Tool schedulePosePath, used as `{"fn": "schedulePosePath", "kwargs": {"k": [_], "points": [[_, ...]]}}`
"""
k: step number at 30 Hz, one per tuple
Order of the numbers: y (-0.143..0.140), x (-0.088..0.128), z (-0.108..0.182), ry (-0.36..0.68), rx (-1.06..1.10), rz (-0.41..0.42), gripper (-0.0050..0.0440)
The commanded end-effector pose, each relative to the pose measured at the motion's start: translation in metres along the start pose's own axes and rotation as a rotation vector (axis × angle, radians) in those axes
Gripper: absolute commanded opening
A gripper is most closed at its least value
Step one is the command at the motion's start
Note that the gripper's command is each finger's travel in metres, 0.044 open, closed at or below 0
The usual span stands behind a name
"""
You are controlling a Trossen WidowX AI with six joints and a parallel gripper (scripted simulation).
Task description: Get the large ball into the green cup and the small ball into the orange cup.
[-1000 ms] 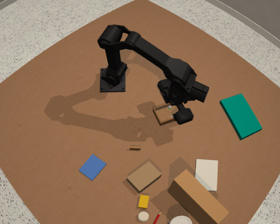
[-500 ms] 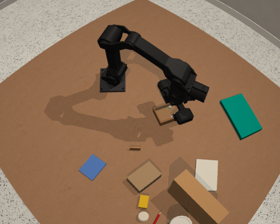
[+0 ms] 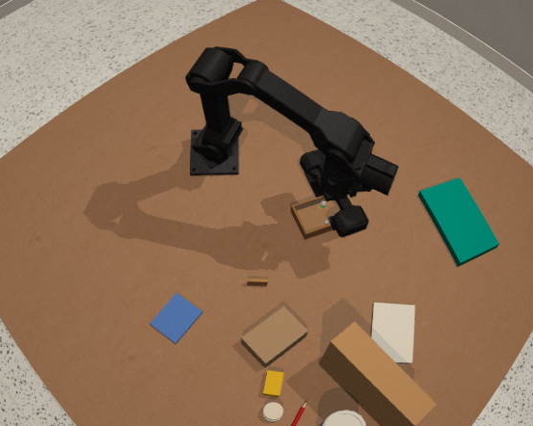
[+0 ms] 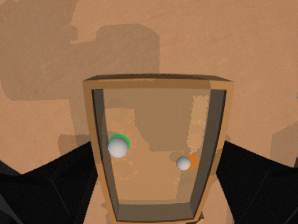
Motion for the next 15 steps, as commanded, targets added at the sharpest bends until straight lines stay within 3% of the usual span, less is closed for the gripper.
{"fn": "schedulePosePath", "kwargs": {"k": [1,15], "points": [[0.0003,0.0,-0.0003,-0.003,0.006,-0.005,0.0],[0.0006,0.0,-0.0008,0.003,0.006,-0.001,0.0]]}}
Point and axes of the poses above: the point midway between the two fingers, 35 mm back from their tips, its own x axis back along the fingers, its own y axis across the jaws, z = x × y, the point moved 4 cm from there along x, back along the fingers, and after that the axes turned 4 degrees about x, right-handed, at the moved point
